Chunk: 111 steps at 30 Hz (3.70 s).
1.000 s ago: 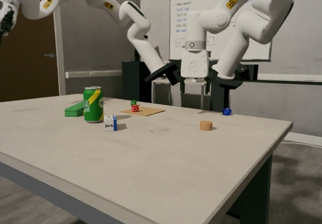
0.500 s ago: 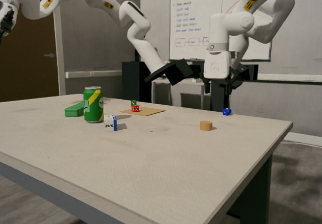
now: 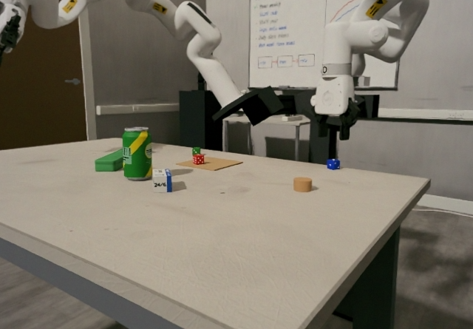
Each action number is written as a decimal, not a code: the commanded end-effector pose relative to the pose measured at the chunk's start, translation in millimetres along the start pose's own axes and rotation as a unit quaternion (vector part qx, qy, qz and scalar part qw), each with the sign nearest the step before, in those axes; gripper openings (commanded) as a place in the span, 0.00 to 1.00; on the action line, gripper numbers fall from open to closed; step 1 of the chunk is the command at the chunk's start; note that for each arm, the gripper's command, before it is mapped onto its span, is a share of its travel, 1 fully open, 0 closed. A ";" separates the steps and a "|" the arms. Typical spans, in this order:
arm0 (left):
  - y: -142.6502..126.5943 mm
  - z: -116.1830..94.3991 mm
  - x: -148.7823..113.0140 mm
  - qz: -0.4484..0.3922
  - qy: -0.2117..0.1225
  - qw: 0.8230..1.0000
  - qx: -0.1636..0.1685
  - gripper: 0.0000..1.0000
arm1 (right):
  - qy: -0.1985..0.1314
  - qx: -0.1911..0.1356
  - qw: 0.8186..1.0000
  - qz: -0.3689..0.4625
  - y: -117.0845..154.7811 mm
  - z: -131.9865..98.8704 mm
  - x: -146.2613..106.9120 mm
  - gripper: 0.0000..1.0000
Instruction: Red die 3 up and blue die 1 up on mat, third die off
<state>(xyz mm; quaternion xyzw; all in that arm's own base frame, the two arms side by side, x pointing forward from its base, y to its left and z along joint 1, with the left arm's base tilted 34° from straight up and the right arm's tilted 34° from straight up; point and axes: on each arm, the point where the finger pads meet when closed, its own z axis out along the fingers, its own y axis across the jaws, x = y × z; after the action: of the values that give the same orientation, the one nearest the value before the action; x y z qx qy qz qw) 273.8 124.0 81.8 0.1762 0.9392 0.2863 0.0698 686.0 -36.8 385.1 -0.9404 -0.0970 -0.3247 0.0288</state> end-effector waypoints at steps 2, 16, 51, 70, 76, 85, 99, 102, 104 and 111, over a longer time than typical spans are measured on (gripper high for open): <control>0.5 -1.1 0.7 0.003 -0.002 1.000 0.003 0.43 | 0.003 0.000 1.000 -0.001 -0.7 -2.3 2.2 1.00; 0.5 -1.1 0.7 0.003 -0.002 1.000 0.003 0.43 | 0.003 0.000 1.000 -0.001 -0.7 -2.3 2.2 1.00; 0.8 18.7 1.1 0.003 -0.001 1.000 0.003 0.43 | 0.003 0.000 1.000 -0.001 -0.7 -2.3 2.2 1.00; 1.1 41.9 1.5 0.003 -0.001 1.000 0.003 0.43 | 0.003 0.000 1.000 -0.001 -0.7 -2.3 2.2 1.00; 1.2 45.3 1.5 0.003 -0.001 1.000 0.003 0.43 | 0.003 0.000 1.000 -0.001 -0.7 -2.3 2.2 1.00; 1.2 48.4 1.6 0.003 -0.001 1.000 0.003 0.43 | 0.003 0.000 1.000 -0.001 -0.7 -2.3 2.2 1.00; 1.2 48.5 1.6 0.003 -0.001 1.000 0.003 0.43 | 0.003 0.000 1.000 -0.001 -0.7 -2.3 2.2 1.00; 1.2 48.5 1.6 0.003 -0.001 1.000 0.003 0.43 | 0.003 0.000 1.000 -0.001 -0.7 -2.3 2.2 1.00; 1.2 48.5 1.6 0.003 -0.001 1.000 0.003 0.43 | 0.003 0.000 1.000 -0.001 -0.7 -2.3 2.2 1.00; 1.3 48.5 1.4 0.003 -0.001 1.000 0.003 0.43 | 0.003 0.000 1.000 -0.001 -0.7 -2.3 2.2 1.00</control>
<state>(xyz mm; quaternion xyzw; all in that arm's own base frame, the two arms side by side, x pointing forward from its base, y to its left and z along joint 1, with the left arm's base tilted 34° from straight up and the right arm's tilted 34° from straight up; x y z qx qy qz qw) 283.6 150.5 42.0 0.1794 0.9397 0.2829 0.0690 686.0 -36.8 385.1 -0.9404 -0.0970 -0.3247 0.0288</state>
